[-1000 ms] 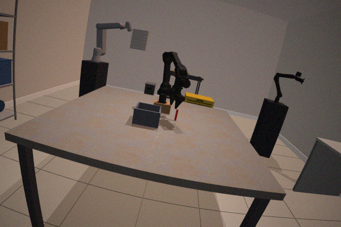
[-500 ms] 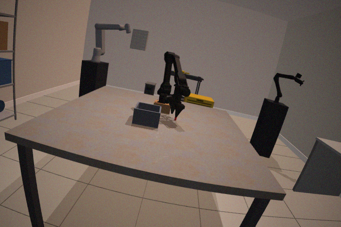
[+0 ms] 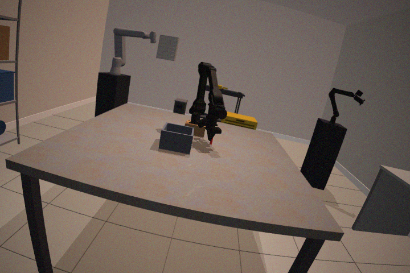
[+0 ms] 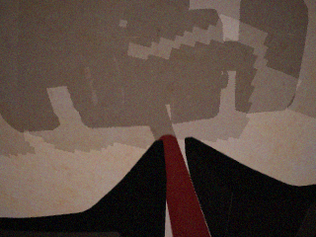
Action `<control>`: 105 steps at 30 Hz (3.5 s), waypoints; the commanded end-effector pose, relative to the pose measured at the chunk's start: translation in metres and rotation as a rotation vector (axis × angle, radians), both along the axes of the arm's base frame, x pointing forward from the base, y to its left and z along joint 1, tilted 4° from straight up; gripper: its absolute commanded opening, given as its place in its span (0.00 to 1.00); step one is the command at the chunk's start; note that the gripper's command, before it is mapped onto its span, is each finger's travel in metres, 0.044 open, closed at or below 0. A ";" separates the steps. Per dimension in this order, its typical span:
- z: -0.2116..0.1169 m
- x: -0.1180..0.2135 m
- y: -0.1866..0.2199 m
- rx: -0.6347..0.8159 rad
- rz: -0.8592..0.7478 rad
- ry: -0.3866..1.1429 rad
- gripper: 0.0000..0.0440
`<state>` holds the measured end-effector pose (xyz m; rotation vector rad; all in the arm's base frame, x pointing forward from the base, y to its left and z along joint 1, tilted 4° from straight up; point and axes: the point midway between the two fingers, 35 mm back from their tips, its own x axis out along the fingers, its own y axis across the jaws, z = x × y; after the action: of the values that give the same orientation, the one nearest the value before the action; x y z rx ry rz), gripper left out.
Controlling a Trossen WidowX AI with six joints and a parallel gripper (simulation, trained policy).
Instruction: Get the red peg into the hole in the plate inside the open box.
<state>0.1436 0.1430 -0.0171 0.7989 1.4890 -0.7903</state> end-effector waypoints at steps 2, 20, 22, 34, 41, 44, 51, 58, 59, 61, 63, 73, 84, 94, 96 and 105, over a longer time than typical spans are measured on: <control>0.006 0.006 0.001 0.008 0.016 -0.012 0.00; 0.066 0.045 -0.011 -0.049 0.134 -0.167 0.00; 0.074 0.051 -0.013 -0.054 0.139 -0.183 0.00; 0.110 0.090 -0.035 -0.090 0.127 -0.249 0.00; 0.117 0.113 -0.056 -0.105 0.086 -0.265 0.00; 0.119 0.122 -0.065 -0.111 0.067 -0.271 0.00; 0.120 0.141 -0.089 -0.124 0.020 -0.279 0.00; 0.116 0.158 -0.111 -0.129 -0.026 -0.280 0.00; 0.115 0.160 -0.114 -0.129 -0.033 -0.279 0.00; 0.112 0.164 -0.120 -0.128 -0.044 -0.275 0.01; 0.109 0.167 -0.125 -0.125 -0.054 -0.271 0.01; 0.085 0.177 -0.141 -0.109 -0.083 -0.225 0.03; 0.055 0.181 -0.150 -0.115 -0.050 -0.147 0.31; 0.057 0.207 -0.161 -0.107 -0.039 -0.171 0.75; 0.058 0.212 -0.164 -0.109 -0.037 -0.176 0.85; 0.066 0.237 -0.184 -0.131 -0.055 -0.247 1.00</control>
<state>0.3512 -0.0263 0.0400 0.7721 1.3048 -0.7955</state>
